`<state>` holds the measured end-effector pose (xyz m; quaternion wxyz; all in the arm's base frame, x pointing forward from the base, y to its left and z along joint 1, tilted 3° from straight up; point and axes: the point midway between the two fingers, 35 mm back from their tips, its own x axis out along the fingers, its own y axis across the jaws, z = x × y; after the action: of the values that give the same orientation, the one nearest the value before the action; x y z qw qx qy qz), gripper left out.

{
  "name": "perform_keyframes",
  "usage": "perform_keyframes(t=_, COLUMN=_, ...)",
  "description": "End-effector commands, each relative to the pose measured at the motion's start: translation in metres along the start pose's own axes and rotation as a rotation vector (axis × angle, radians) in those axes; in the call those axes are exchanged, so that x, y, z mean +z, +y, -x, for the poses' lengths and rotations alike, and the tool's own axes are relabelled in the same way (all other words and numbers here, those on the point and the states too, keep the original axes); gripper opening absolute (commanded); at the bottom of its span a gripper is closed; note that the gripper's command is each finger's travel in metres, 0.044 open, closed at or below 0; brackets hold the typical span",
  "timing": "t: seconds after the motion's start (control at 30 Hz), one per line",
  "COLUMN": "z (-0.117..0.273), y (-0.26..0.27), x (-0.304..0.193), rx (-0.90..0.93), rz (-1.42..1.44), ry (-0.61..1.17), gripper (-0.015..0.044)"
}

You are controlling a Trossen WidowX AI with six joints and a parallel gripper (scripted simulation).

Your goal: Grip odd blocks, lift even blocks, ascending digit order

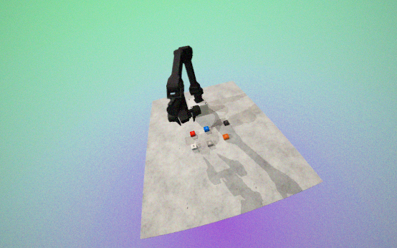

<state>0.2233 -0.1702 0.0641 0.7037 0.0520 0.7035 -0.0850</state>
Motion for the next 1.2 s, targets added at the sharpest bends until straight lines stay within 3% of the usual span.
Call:
perform_keyframes(t=0.0, z=-0.001, y=0.001, x=-0.003, rx=0.001, rz=-0.006, ry=0.013, gripper=0.04)
perform_keyframes(t=0.47, z=-0.001, y=0.003, x=-0.003, rx=0.001, rz=-0.006, ry=0.013, gripper=0.04)
perform_keyframes(t=0.8, z=-0.001, y=0.117, x=-0.011, rx=0.011, rz=-0.006, ry=0.014, gripper=0.04)
perform_keyframes(t=1.17, z=-0.001, y=0.124, x=-0.013, rx=0.012, rz=-0.006, ry=0.014, gripper=0.04)
